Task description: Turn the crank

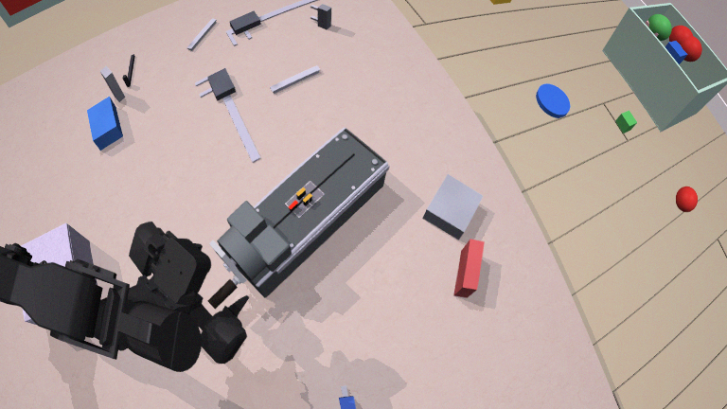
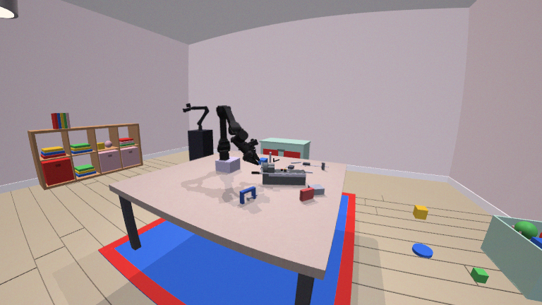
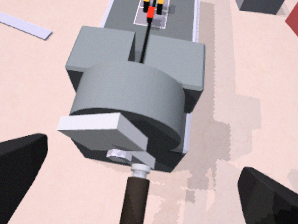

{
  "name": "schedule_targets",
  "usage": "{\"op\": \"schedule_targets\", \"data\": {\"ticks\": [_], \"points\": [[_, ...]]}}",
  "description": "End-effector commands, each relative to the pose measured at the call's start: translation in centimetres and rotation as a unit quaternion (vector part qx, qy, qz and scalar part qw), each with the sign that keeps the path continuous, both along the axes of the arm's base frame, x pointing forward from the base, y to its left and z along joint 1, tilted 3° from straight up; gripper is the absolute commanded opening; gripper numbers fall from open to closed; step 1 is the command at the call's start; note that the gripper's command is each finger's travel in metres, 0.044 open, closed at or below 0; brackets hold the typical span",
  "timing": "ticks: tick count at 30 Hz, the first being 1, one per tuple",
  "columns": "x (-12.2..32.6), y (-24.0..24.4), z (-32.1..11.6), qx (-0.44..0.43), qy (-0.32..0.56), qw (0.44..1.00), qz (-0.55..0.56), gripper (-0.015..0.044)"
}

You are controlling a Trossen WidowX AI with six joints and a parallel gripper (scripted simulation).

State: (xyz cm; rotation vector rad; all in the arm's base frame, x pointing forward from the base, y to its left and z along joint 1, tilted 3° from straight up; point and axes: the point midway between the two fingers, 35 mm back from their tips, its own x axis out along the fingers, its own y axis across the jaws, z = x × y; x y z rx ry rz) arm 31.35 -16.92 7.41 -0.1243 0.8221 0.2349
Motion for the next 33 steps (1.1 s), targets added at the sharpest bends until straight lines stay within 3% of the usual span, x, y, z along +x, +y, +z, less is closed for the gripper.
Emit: {"op": "schedule_targets", "data": {"ticks": [1,8,17,25,33], "points": [[0.2,0.0,3.3,-0.006,-0.005,1.0,-0.002,0.044],[0.2,0.6,6.7,-0.016,-0.004,1.0,0.013,0.044],[4.0,1.8,7.1,-0.152,0.013,0.969,0.194,0.044],[6.6,2.3,7.4,-0.265,0.026,0.898,0.35,0.044],[8.9,3.1,7.6,-0.354,0.036,0.789,0.501,0.044]]}}
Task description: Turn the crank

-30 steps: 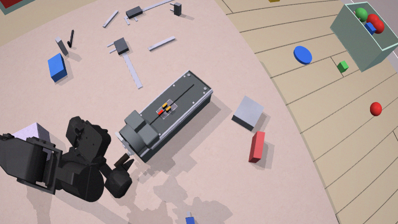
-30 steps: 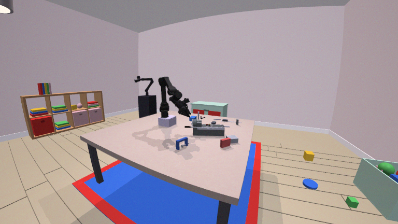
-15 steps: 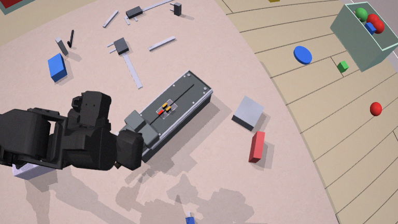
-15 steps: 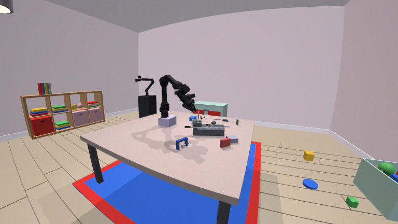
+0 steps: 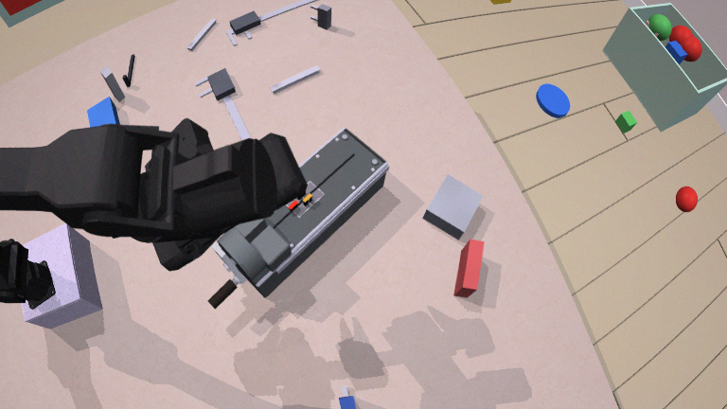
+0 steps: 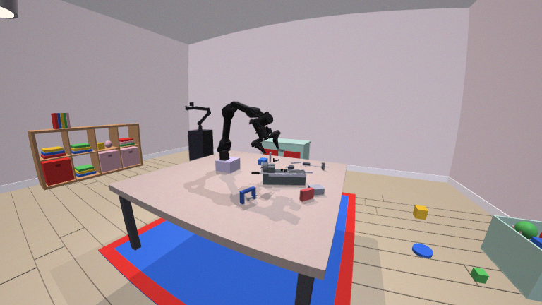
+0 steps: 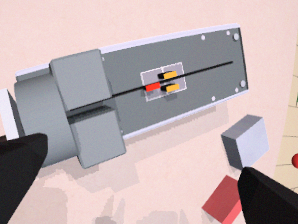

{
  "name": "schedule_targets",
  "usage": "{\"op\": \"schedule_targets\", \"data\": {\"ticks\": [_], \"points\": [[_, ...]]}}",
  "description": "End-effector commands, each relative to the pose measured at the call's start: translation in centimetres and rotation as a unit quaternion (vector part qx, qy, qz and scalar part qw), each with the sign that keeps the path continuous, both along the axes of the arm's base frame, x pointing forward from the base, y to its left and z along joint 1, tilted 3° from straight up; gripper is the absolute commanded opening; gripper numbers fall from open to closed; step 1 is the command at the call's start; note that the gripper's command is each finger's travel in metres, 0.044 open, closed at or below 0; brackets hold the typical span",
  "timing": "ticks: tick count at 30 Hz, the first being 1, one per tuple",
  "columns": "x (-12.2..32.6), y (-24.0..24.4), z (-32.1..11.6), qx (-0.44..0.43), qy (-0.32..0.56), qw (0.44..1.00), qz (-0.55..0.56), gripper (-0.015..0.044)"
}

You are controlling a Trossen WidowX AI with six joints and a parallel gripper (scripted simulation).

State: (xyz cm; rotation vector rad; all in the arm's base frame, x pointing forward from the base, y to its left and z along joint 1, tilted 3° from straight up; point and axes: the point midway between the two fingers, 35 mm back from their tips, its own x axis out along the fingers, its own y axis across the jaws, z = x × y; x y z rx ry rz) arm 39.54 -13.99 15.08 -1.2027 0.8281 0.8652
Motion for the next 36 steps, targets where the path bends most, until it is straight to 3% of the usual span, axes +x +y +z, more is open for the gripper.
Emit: {"op": "schedule_targets", "data": {"ticks": [1,12,23,36], "points": [[0.9,0.3,0.0,-0.043,0.01,0.997,0.069,0.044],[3.7,2.0,0.0,-0.171,0.045,0.931,0.319,0.044],[5.8,4.1,-0.2,-0.263,0.08,0.787,0.553,0.044],[5.9,4.1,-3.1,-0.267,0.082,0.776,0.566,0.044]]}}
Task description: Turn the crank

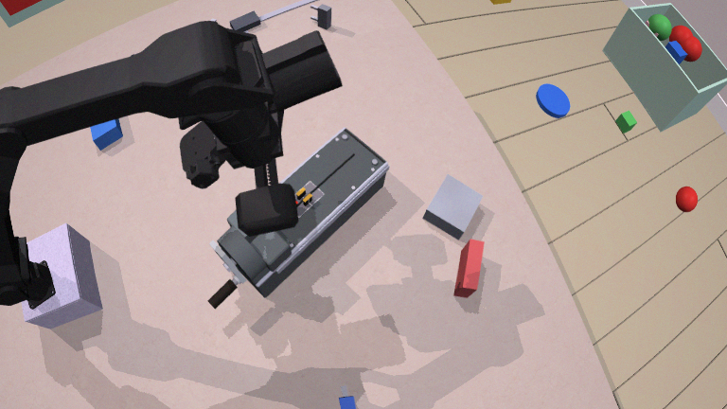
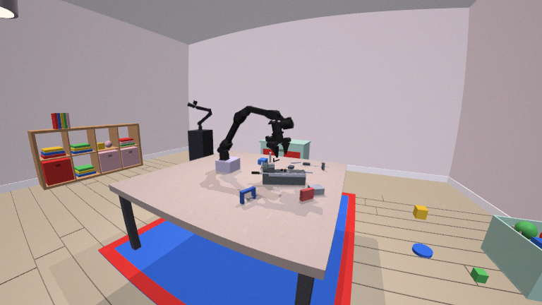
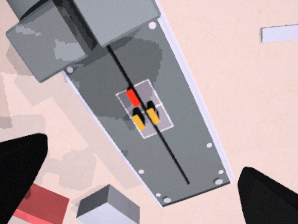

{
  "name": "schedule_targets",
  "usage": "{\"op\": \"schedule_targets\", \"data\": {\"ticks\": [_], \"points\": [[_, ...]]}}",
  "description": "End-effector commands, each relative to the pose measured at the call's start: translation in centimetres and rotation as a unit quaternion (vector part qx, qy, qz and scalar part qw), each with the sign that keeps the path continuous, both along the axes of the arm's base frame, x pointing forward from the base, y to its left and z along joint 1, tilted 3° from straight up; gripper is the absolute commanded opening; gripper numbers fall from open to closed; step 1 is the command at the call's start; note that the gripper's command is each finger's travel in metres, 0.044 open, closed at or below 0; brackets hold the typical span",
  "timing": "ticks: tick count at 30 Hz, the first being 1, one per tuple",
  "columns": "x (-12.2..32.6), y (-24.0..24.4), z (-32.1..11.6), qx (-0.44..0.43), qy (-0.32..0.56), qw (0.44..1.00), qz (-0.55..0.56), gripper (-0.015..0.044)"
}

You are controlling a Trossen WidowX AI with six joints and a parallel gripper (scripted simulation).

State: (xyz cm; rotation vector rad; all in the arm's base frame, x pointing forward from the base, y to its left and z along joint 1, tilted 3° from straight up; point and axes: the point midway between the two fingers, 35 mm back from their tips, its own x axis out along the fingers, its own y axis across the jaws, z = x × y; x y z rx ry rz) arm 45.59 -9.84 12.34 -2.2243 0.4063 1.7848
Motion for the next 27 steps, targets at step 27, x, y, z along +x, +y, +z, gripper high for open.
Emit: {"op": "schedule_targets", "data": {"ticks": [27], "points": [[-2.7,-2.6,0.6,0.104,-0.049,0.959,-0.261,0.044]]}}
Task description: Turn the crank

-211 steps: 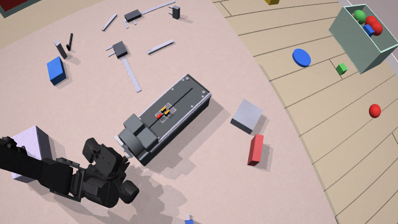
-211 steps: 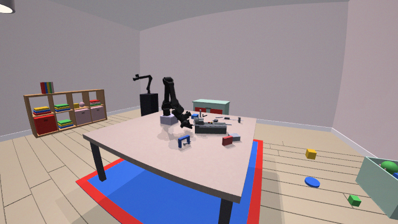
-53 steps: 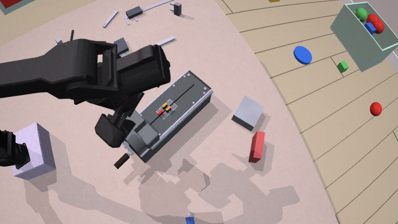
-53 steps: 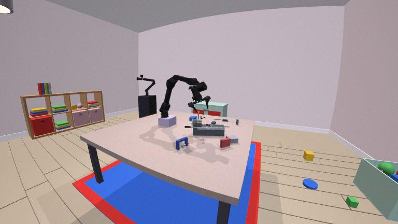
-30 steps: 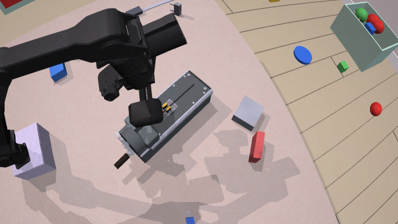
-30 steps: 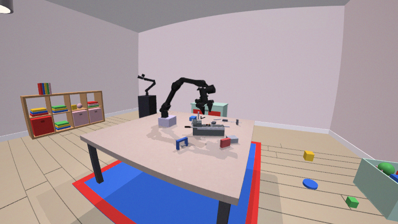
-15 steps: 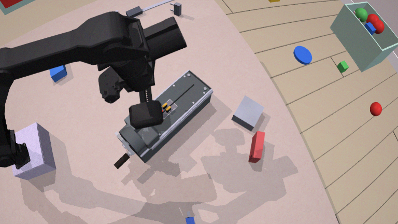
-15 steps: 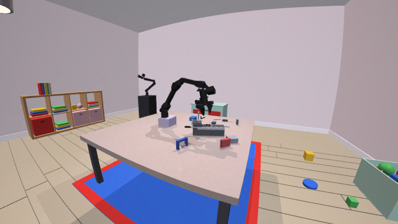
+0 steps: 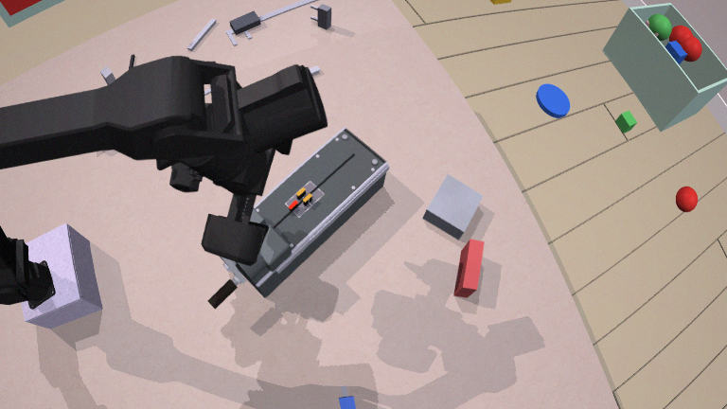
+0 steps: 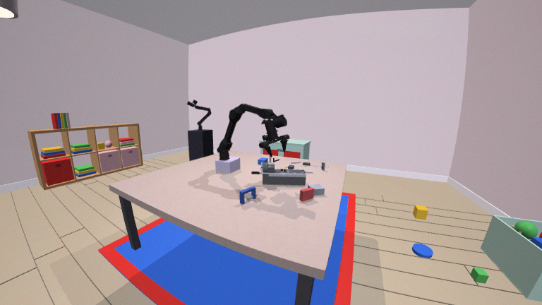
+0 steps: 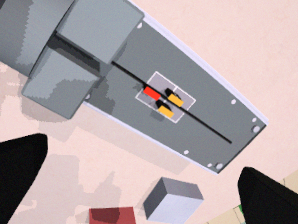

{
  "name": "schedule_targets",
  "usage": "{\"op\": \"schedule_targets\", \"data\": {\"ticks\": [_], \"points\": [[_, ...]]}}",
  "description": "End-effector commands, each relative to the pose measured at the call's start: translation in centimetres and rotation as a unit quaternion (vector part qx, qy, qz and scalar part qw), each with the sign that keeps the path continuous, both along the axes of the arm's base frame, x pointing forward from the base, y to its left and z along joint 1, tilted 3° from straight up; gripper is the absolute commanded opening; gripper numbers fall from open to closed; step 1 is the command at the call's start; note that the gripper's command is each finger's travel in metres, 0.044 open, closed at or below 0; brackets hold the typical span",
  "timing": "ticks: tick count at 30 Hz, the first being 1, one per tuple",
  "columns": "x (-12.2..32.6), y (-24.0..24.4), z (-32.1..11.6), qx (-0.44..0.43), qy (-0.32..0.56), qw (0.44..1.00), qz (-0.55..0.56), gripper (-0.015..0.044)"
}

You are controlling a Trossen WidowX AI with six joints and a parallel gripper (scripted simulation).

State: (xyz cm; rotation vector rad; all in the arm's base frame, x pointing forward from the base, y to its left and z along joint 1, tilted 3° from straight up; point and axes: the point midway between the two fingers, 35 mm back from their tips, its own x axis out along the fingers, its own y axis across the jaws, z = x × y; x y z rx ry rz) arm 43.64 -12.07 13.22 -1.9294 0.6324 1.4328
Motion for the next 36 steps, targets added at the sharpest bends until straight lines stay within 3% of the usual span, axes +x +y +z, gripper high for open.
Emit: {"op": "schedule_targets", "data": {"ticks": [1,9,17,26,36], "points": [[-1.1,-0.6,-0.2,0.039,-0.008,0.996,-0.077,0.044],[-3.4,-2.1,0.3,0.133,-0.04,0.953,-0.268,0.044],[-5.9,-3.3,0.7,0.23,-0.061,0.866,-0.439,0.044],[-8.9,-4.1,0.9,0.337,-0.071,0.725,-0.597,0.044],[-12.2,-4.3,0.8,0.444,-0.062,0.527,-0.722,0.044]]}}
